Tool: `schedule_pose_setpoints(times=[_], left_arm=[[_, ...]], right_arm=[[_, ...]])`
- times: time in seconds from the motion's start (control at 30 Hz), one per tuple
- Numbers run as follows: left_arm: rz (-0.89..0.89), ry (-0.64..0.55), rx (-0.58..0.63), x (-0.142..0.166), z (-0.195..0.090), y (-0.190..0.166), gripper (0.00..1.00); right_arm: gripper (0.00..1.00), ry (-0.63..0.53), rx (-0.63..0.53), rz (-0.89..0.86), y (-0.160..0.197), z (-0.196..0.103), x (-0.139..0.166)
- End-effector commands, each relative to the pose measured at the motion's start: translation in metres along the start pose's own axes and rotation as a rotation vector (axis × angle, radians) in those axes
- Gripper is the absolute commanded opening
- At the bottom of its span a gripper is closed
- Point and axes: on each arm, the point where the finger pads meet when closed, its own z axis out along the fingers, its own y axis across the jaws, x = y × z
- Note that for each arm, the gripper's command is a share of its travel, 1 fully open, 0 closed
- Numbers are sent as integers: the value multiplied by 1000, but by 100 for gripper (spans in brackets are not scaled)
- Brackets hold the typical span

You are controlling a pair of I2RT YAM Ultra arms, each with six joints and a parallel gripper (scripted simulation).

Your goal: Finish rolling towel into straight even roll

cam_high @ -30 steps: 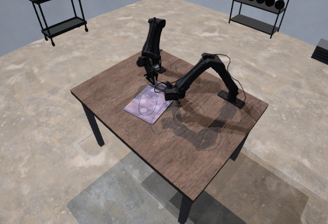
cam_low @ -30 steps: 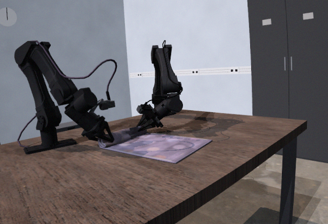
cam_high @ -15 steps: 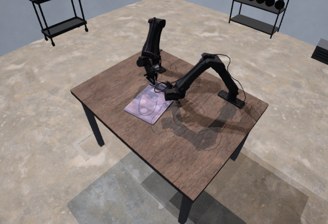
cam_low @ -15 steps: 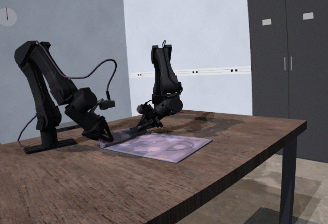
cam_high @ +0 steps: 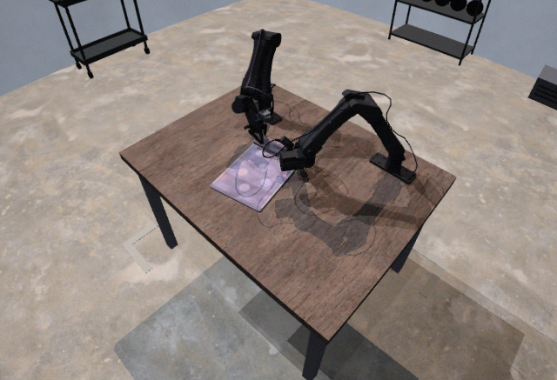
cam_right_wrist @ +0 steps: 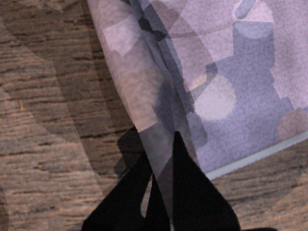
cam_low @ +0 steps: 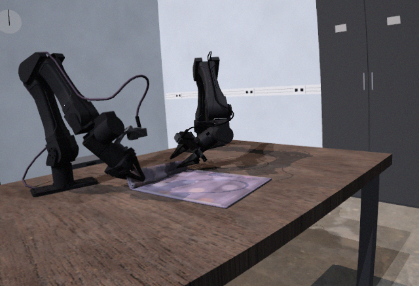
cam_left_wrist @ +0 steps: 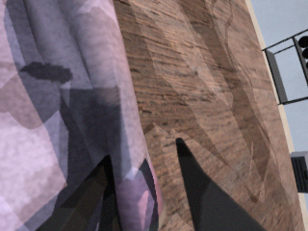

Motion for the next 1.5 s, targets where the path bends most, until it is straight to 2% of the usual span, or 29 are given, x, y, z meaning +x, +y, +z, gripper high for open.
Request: schedule_pose_setpoints(times=[0.0,0.27,0.47,0.83,1.07,1.23,1.47], left_arm=[[-5,40,-49,5,-1,11,48],[-5,40,-49,2,-4,6,85],[-5,40,-49,2,-13,6,85],[-5,40,-49,0,-69,3,85],[2,39,-59,-1,-73,2,86],[77,36,-152,-3,-69,-1,88],[269,26,-393,-9,-57,-9,91]], right_arm=[[15,-15,11,-15,-9,0,-7],[15,-15,11,-15,-9,0,-7],[15,-14,-3,-4,-9,0,-7],[15,-5,-156,119,-9,-1,-8],[15,1,-263,205,-10,-2,-9],[15,8,-382,300,-10,-4,-10],[15,18,-553,437,-11,-5,-12]])
